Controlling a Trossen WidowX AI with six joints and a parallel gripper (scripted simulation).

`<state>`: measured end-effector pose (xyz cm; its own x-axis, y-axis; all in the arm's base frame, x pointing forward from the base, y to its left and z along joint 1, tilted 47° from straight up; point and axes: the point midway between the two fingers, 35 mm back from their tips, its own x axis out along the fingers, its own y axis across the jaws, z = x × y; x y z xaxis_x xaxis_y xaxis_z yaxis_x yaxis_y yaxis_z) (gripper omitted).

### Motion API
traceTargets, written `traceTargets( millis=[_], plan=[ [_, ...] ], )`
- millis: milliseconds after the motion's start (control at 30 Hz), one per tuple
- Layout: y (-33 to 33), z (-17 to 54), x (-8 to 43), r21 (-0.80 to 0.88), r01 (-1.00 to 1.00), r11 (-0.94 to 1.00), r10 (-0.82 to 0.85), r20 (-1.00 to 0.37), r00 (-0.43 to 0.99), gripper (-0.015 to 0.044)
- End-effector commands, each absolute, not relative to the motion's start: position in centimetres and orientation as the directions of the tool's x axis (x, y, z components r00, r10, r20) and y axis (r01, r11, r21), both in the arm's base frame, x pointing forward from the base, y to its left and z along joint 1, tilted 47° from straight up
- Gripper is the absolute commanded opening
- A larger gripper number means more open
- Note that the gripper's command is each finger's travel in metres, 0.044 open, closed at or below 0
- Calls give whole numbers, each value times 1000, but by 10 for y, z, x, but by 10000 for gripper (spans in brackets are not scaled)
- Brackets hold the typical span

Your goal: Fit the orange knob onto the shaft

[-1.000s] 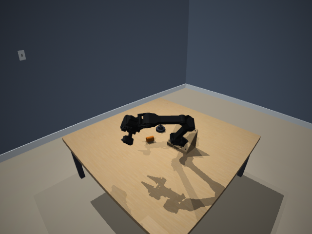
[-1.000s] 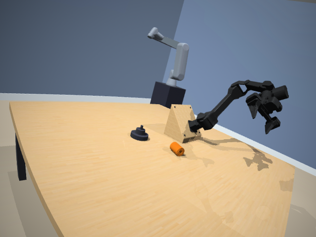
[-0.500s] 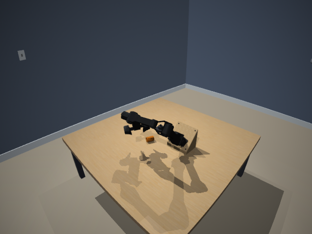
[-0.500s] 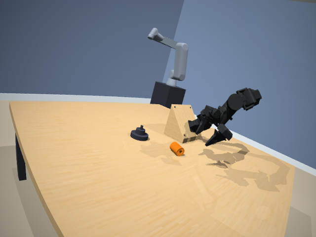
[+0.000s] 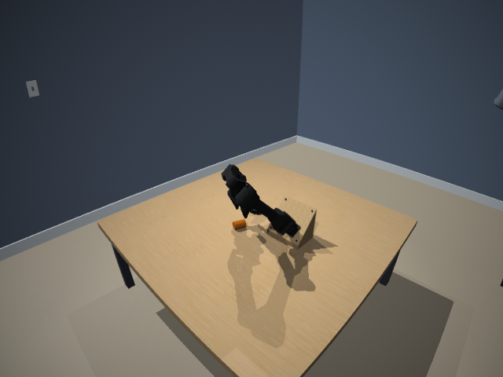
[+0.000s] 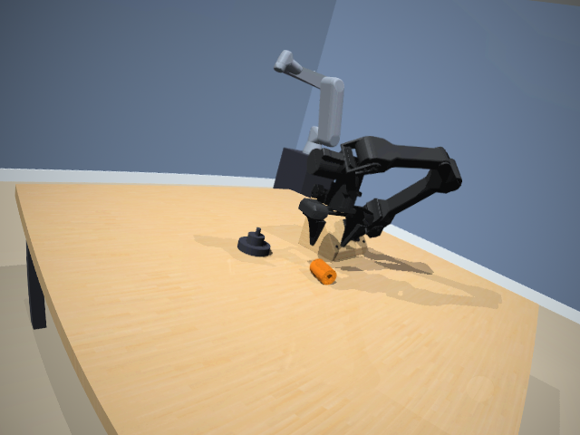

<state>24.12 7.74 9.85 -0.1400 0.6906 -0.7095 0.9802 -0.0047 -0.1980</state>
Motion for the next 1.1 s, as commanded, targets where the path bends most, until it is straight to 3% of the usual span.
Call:
traceTargets(
  millis=[0, 1067],
  plan=[
    [76, 96, 240, -262, 964, -51, 716, -682, -148, 440],
    [113, 60, 233, -262, 964, -52, 716, -682, -147, 440]
  ],
)
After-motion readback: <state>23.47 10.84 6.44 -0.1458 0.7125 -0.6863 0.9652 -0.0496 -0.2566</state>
